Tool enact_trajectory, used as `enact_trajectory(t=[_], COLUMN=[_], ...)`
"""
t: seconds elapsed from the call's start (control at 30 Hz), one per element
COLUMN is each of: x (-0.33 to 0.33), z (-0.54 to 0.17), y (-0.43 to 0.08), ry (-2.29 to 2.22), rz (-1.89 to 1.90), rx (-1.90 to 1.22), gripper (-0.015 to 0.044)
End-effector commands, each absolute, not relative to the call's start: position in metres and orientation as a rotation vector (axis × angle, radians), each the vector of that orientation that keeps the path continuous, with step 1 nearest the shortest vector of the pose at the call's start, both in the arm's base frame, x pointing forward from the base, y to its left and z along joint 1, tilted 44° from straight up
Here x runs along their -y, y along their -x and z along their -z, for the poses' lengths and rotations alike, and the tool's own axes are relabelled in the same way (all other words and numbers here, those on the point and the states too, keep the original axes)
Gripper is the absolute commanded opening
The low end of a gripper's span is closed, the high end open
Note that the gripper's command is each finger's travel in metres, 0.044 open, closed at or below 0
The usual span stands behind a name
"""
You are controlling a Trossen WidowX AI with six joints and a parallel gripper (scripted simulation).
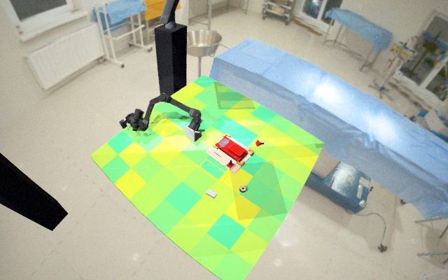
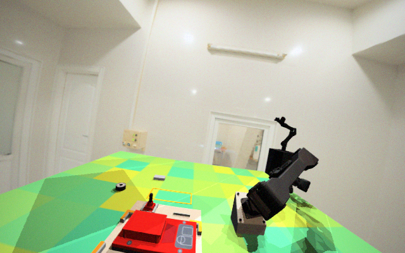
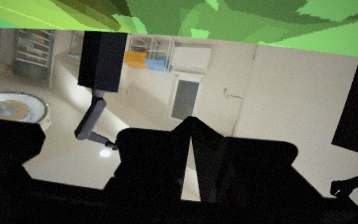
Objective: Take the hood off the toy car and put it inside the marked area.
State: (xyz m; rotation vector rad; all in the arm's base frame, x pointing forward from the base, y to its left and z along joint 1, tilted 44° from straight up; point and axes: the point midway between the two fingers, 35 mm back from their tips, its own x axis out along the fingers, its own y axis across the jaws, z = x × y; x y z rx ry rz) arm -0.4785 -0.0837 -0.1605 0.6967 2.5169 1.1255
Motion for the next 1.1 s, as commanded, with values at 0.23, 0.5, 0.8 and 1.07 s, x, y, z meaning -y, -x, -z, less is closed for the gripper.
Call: enact_trajectory(t=[0.23, 0.5, 0.8, 1.07], x=[0.178, 0.28, 0.352, 0.435], z=[0.156, 0.145, 0.139, 0.134], y=[0.477, 0.445, 0.405, 0.326], ry=[-0.277, 0.143, 0.494, 0.97], rz=[-1.468, -1.78, -2.085, -2.493], rx=[-2.423, -2.295, -2.093, -1.714], gripper=[0.021, 0.042, 0.044, 0.044])
